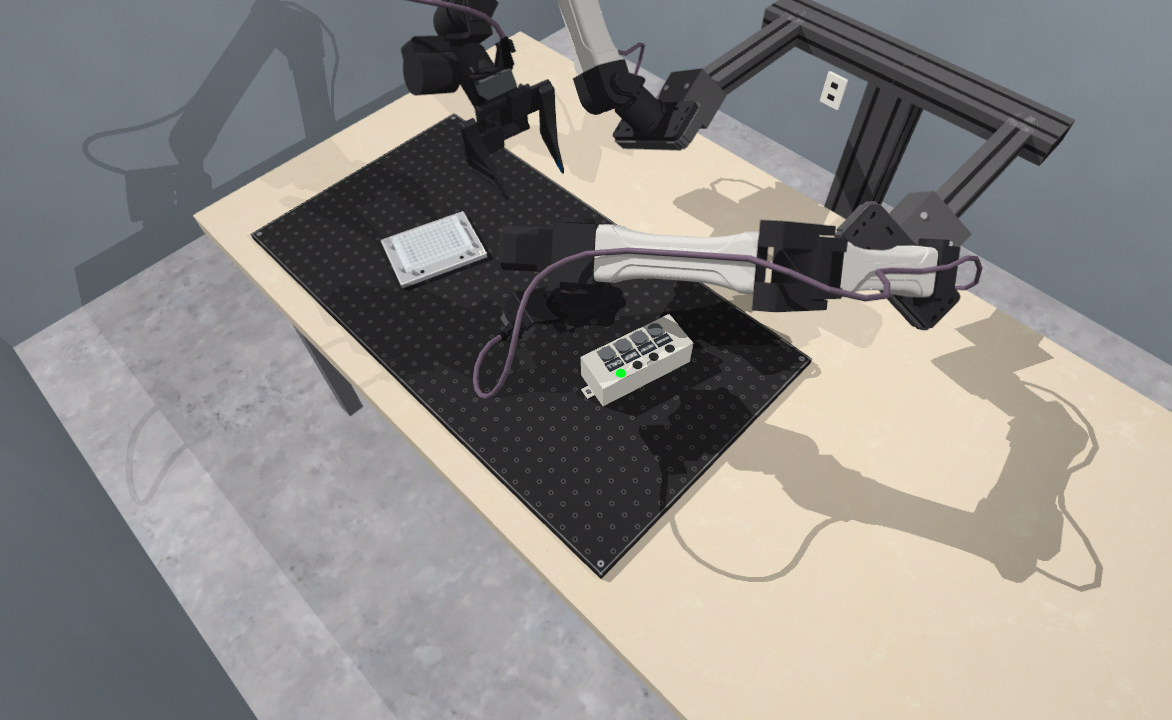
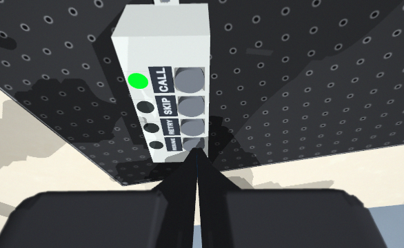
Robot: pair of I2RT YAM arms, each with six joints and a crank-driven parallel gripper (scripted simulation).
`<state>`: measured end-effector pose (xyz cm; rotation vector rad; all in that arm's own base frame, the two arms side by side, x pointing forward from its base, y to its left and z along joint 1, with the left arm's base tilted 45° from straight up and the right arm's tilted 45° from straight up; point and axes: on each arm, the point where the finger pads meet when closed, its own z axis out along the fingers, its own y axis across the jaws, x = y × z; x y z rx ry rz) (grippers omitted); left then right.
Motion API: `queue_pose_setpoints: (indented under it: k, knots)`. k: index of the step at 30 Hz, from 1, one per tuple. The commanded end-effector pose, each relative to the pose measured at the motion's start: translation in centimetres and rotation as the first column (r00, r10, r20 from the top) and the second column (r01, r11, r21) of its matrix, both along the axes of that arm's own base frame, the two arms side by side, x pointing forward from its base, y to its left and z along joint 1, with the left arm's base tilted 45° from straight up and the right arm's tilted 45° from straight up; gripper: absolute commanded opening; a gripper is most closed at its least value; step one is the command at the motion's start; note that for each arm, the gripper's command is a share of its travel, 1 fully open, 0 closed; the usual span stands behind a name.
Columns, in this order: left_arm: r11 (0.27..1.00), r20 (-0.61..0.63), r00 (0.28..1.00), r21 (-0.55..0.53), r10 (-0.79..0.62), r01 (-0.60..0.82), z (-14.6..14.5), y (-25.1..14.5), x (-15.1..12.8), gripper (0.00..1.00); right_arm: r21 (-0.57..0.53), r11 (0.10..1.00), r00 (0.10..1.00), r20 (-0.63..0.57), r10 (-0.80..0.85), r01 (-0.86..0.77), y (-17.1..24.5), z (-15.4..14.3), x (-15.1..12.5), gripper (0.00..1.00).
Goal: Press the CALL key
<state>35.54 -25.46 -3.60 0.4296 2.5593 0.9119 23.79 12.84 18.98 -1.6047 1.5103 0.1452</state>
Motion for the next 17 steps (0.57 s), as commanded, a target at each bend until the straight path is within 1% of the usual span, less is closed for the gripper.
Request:
queue_pose_setpoints:
  k: [1, 17]
  knots:
    - [0.999, 0.031, 1.0, -0.036, 0.001, 0.0, 2.15, -1.14, 0.11, 0.0, 0.009, 1.0, 1.0, 0.02, 0.003, -0.003, 0.11, 0.62, 0.07, 1.0]
    - [1.0, 0.027, 1.0, -0.03, 0.007, -0.006, 1.89, -0.84, 0.24, 0.0, 0.009, 1.0, 1.0, 0.02, 0.003, -0.003, 0.11, 0.62, 0.07, 1.0]
